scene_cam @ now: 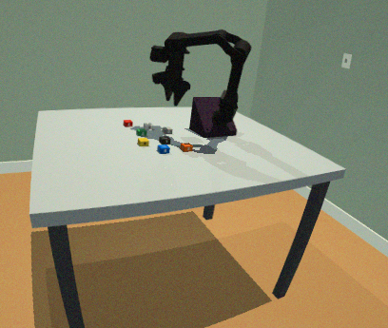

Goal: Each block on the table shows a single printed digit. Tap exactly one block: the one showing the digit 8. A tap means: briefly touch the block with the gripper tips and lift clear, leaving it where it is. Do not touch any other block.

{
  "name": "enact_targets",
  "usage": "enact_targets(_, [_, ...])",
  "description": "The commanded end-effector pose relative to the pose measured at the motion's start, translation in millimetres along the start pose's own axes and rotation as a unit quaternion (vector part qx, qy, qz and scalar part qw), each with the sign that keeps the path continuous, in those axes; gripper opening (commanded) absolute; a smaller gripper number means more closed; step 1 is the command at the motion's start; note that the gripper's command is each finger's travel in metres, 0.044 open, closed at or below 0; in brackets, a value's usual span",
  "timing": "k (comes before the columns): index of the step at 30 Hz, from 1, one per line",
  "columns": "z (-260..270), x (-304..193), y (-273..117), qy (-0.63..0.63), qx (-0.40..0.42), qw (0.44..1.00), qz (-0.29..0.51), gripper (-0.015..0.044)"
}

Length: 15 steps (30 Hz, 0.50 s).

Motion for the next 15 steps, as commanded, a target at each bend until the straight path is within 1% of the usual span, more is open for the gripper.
enact_targets(1, [43.6,20.8,-2.2,-0.009,-0.004,1.0,-0.004,0.04])
enact_targets(3, [78.6,31.0,-1.3,-0.01,-0.001,1.0,-0.004,0.04])
enact_targets(5, [101.9,35.2,0.0,-0.011,0.003,1.0,-0.002,0.04])
enact_targets(15, [104.9,35.5,0.2,-0.011,0.003,1.0,-0.002,0.04])
Point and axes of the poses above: the point midway between the two fingers, 35 mm back from their tips, its own y axis out along the fingers, its own z axis across the jaws, x = y × z, the point moved 4 cm from there along -y, back along the fingers, and after that the axes turned 12 degrees about y, right-handed, at the moved point
